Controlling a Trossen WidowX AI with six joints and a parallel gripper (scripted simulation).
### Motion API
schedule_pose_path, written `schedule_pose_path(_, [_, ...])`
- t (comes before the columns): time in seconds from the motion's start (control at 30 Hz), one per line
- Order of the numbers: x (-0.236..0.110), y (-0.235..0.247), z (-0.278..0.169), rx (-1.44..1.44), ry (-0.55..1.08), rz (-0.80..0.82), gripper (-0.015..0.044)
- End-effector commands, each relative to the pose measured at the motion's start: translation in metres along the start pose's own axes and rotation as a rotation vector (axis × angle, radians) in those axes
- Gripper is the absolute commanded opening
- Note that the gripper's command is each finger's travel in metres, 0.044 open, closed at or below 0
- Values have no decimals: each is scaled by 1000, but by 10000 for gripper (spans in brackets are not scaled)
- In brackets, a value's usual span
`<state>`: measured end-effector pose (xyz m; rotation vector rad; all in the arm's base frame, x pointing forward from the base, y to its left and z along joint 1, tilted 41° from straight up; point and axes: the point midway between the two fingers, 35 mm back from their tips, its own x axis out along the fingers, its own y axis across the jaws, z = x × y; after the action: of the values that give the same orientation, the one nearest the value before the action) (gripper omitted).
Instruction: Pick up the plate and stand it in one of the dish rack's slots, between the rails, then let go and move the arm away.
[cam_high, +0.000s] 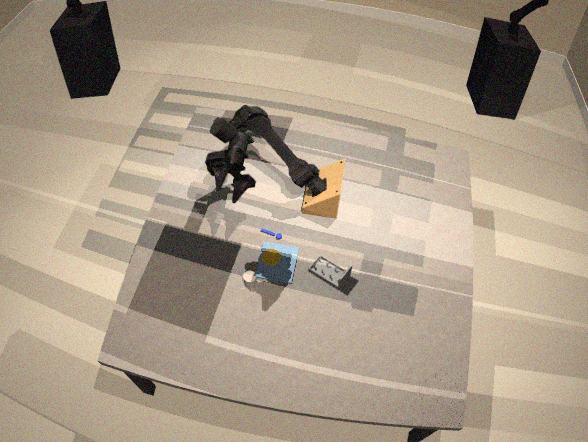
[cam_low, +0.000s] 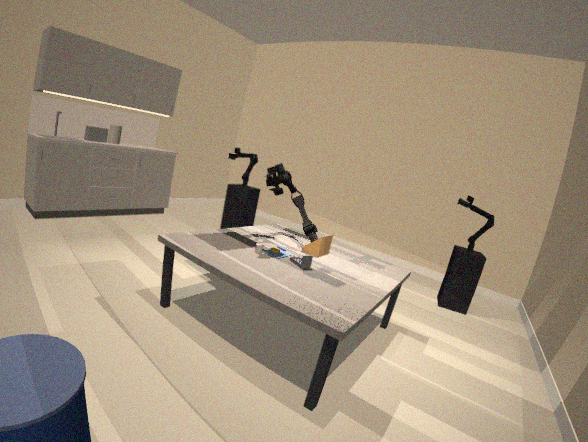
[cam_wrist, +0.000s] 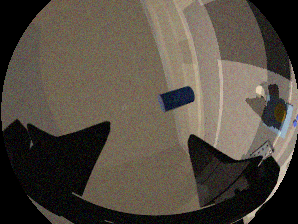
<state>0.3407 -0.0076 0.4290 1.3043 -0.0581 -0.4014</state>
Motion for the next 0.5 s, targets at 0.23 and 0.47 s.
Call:
schedule_pose_path(0.23, [37, -63, -4, -309, -29, -226, 400])
schedule_pose_path(0.47, [53, -102, -2, -499, -19, -368, 400])
